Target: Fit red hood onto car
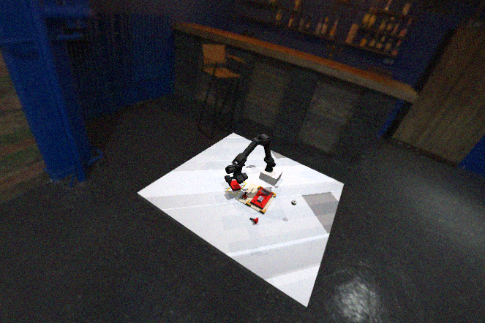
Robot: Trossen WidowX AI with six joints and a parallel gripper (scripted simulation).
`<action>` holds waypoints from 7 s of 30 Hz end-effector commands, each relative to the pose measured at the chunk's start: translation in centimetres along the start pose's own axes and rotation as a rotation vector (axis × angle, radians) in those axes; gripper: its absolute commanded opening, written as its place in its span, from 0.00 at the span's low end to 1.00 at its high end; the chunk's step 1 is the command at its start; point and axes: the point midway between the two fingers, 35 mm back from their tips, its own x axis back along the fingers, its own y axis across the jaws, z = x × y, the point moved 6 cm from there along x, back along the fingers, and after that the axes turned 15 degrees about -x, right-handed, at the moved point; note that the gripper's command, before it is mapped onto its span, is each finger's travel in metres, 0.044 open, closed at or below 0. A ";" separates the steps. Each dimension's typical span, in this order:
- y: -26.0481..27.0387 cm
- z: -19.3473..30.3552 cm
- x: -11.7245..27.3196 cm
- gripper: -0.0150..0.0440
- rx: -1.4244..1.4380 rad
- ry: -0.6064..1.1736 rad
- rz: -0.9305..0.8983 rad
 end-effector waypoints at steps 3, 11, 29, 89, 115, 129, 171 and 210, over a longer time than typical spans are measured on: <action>0.0 0.0 -0.4 1.00 0.004 -0.003 -0.002; 0.0 0.0 -0.8 1.00 0.004 -0.003 -0.002; 0.1 0.0 -0.5 0.59 0.000 0.001 -0.003; 5.8 -8.4 8.6 0.25 -0.349 -0.006 -0.030; 13.6 -15.1 9.3 0.25 -0.766 -0.008 -0.035; 17.6 -17.2 9.6 0.25 -0.953 -0.009 -0.038; 17.4 -17.5 4.6 0.25 -0.953 -0.009 -0.037; 17.4 -17.5 3.4 0.25 -0.954 -0.008 -0.037</action>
